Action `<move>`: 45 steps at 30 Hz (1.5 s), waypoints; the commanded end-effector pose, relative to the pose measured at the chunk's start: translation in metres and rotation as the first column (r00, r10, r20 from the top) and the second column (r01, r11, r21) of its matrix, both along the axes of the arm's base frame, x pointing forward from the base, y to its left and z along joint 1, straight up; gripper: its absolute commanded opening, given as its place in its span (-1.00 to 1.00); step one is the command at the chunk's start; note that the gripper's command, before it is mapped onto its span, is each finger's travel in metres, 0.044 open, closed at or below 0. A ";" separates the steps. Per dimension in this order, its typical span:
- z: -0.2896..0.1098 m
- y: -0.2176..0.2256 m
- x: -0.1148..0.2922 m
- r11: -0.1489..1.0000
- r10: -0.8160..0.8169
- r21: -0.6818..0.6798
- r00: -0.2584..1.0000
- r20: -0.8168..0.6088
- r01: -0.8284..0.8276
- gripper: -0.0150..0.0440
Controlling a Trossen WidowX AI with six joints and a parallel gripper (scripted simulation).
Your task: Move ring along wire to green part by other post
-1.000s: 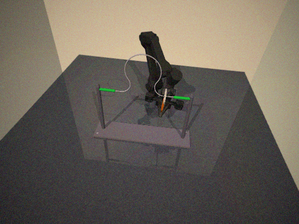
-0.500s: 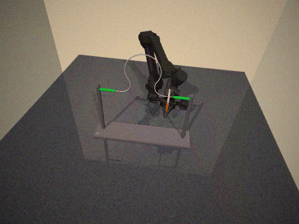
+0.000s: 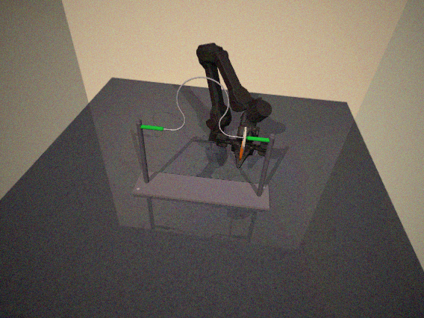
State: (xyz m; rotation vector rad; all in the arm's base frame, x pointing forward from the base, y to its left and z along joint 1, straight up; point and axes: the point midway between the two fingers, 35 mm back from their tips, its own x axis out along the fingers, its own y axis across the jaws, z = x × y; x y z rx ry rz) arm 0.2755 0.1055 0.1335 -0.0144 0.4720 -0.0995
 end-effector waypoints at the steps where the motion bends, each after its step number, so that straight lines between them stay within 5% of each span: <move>1: 0.001 0.005 0.000 1.000 -0.003 0.003 1.000 0.002 0.003 -1.00; 45: -0.021 0.025 0.000 1.000 -0.003 0.004 1.000 0.005 0.003 -1.00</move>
